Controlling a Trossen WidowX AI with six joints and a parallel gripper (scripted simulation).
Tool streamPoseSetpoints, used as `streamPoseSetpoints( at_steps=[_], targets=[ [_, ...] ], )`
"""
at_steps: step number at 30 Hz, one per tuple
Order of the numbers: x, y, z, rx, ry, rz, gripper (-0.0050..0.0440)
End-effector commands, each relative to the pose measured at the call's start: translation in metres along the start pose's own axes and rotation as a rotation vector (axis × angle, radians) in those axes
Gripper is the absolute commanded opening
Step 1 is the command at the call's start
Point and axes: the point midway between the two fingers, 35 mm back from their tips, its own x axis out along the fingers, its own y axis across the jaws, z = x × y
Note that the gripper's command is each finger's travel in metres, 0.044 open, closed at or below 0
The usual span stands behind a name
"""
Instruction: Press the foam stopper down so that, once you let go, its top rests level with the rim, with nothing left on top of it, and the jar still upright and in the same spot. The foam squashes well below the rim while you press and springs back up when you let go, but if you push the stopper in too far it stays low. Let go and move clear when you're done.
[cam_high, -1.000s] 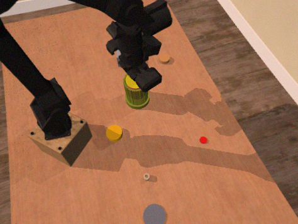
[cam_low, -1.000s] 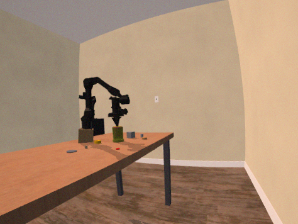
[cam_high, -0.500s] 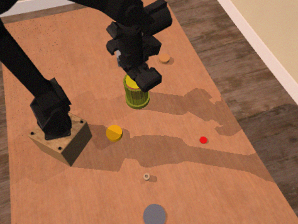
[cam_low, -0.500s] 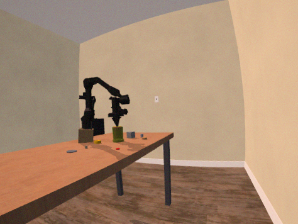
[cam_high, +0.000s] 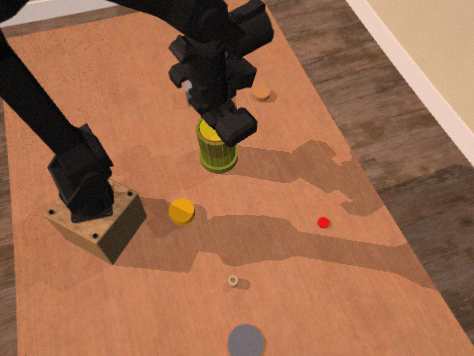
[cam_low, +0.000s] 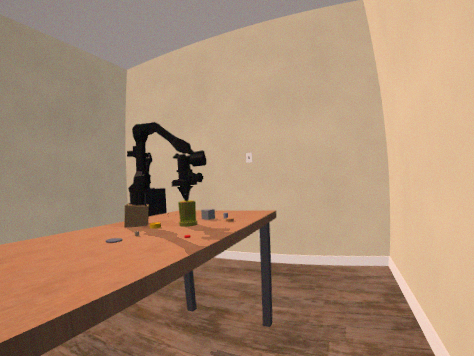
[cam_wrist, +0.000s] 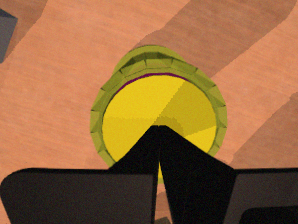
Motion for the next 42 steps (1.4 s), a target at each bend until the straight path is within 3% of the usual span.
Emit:
streamPoseSetpoints(
  at_steps=[1, 8, 11, 14, 16, 42],
  targets=[
    [0.001, 0.000, -0.003, 0.006, 0.006, -0.004, 0.0000],
    [-0.007, -0.001, 0.000, 0.006, 0.004, -0.004, 0.0000],
    [-0.029, -0.001, 0.004, 0.006, 0.004, -0.004, 0.0000],
    [-0.065, 0.000, 0.006, 0.006, 0.005, -0.005, 0.0000],
    [-0.074, 0.000, 0.006, 0.006, 0.005, -0.005, 0.0000],
    [-0.070, 0.000, 0.005, 0.012, 0.004, -0.001, 0.0000]
  ],
)
